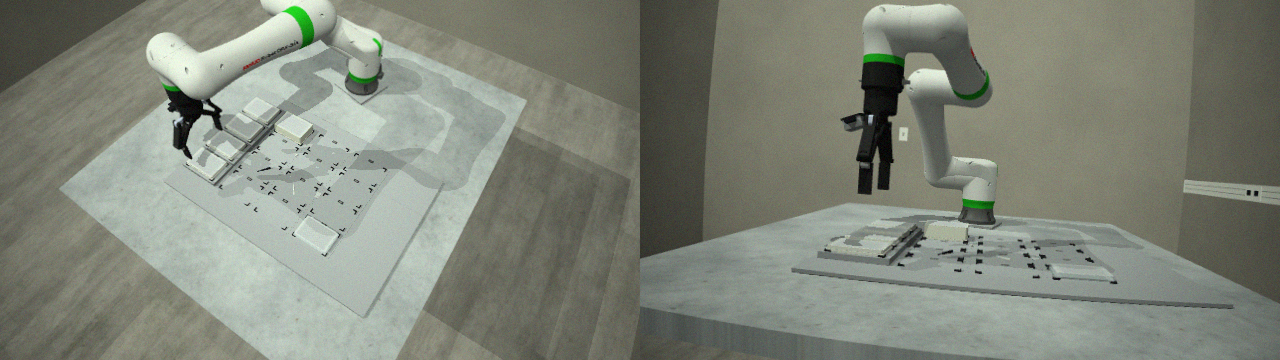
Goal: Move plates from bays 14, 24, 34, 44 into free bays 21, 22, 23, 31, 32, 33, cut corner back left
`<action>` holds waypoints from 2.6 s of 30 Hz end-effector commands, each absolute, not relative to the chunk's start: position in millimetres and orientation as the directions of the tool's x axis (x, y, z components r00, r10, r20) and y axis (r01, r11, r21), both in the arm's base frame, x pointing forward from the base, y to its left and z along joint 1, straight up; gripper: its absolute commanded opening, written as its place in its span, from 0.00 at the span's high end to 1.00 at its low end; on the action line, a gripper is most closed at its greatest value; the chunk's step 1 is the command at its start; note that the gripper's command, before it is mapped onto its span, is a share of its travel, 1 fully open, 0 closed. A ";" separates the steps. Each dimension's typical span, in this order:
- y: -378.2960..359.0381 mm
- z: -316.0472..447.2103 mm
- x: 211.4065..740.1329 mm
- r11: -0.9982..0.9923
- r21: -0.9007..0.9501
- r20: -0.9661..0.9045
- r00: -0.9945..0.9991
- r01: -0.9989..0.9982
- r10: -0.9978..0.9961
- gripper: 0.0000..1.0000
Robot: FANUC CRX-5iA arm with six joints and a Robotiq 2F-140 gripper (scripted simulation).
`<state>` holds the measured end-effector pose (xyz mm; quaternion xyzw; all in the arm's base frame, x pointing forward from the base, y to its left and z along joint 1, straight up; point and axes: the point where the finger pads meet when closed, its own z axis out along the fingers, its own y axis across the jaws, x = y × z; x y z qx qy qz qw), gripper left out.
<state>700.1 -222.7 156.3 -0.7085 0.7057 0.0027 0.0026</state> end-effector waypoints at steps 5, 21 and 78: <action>-201.4 157.3 700.4 -0.004 -0.003 -0.006 0.004 -1.000 -1.000 0.00; -145.4 155.9 700.2 -0.004 -0.003 -0.006 0.004 -1.000 -1.000 0.00; 58.6 151.2 699.4 -0.004 -0.003 -0.006 0.004 -1.000 -1.000 0.00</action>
